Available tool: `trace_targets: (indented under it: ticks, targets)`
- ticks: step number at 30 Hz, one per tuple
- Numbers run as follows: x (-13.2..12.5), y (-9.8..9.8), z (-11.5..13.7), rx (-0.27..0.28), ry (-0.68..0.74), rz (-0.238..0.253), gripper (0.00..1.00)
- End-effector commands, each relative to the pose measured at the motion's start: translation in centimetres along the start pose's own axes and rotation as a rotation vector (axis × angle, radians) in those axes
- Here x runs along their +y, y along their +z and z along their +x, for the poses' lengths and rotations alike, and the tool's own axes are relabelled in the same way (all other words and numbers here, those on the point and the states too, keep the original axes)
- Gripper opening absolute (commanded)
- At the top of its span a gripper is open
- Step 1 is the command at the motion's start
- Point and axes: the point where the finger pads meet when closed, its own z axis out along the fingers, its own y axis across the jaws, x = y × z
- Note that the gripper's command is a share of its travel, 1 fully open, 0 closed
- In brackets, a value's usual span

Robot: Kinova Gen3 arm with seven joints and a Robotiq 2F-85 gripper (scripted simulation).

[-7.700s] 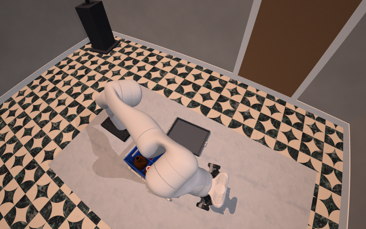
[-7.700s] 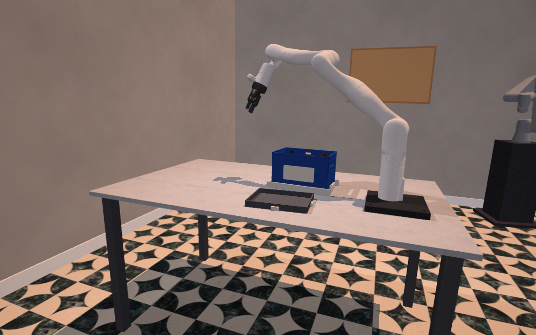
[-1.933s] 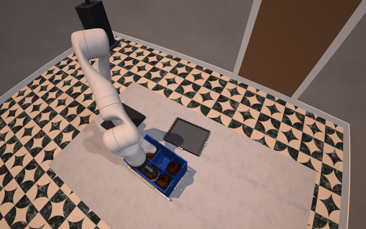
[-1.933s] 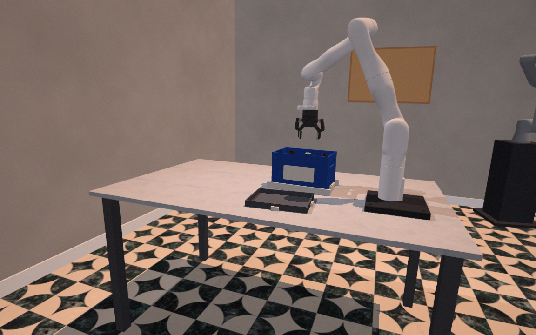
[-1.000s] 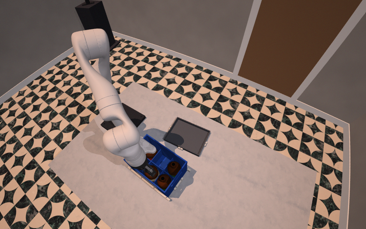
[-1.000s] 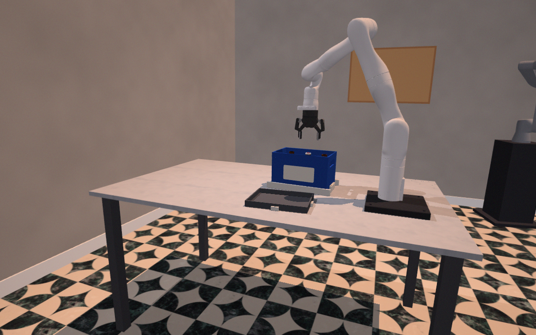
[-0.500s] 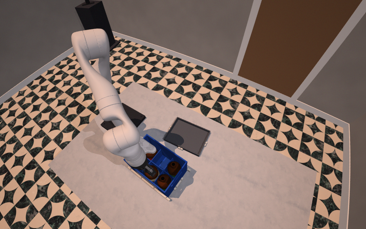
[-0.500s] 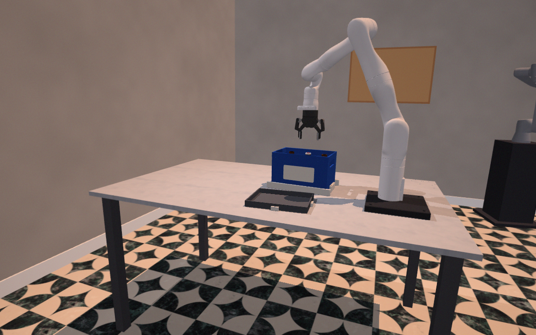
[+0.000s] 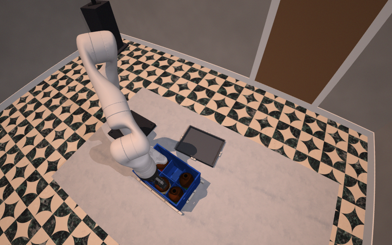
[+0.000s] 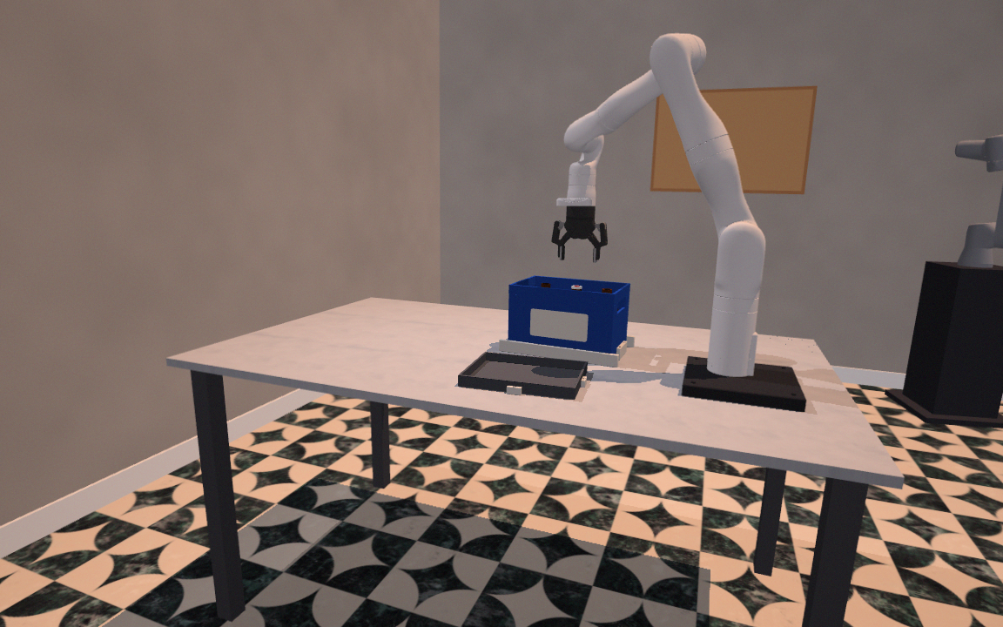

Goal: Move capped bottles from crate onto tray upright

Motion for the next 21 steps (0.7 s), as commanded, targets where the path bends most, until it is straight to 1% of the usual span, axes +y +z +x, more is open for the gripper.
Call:
trace_targets:
  ticks: [1, 20, 21]
  targets:
    - [0.03, -0.06, -0.01, 0.000, 0.000, -0.002, 1.00]
    - [0.03, -0.06, -0.01, 0.000, 0.000, -0.002, 1.00]
    - [0.06, -0.05, 0.32, 0.000, -0.001, -0.002, 1.00]
